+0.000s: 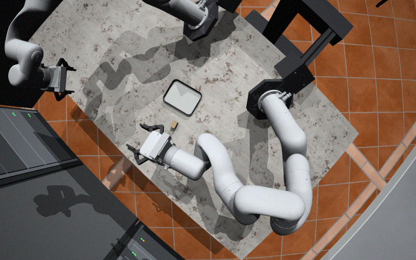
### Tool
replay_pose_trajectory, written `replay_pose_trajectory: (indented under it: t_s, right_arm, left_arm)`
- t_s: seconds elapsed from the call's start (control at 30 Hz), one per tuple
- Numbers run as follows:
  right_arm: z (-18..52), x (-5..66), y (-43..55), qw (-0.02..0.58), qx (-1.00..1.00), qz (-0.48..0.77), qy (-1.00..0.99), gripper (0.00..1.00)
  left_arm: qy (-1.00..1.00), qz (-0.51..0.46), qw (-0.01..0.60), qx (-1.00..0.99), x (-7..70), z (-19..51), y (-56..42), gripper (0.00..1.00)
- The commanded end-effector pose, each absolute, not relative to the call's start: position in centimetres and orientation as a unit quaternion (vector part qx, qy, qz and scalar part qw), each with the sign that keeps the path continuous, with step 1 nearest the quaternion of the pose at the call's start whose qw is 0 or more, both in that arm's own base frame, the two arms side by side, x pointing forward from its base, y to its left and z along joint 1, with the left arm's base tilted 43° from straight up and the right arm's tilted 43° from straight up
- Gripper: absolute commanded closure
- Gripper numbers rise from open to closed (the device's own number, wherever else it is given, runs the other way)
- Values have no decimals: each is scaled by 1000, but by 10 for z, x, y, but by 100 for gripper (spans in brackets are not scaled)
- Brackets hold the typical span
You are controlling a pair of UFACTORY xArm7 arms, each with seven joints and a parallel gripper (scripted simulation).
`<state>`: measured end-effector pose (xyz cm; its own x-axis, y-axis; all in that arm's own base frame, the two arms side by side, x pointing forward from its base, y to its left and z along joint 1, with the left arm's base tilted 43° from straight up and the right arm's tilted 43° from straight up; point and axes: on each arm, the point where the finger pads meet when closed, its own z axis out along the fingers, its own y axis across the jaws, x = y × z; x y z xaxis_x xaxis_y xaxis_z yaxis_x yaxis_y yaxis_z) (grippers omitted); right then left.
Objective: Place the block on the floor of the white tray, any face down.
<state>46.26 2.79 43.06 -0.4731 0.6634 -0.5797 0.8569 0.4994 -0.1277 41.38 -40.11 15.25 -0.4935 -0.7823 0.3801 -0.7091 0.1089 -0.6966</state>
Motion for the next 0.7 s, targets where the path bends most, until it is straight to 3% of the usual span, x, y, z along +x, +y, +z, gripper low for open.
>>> replay_pose_trajectory:
  t_s: [0.0,0.67]
  right_arm:
    - [432,463,29,237,455,-204,834,0]
    - [432,463,29,237,455,-204,834,0]
  left_arm:
    - [734,-426,46,-527,424,170,-397,0]
    - [633,-392,55,-665,452,267,-350,0]
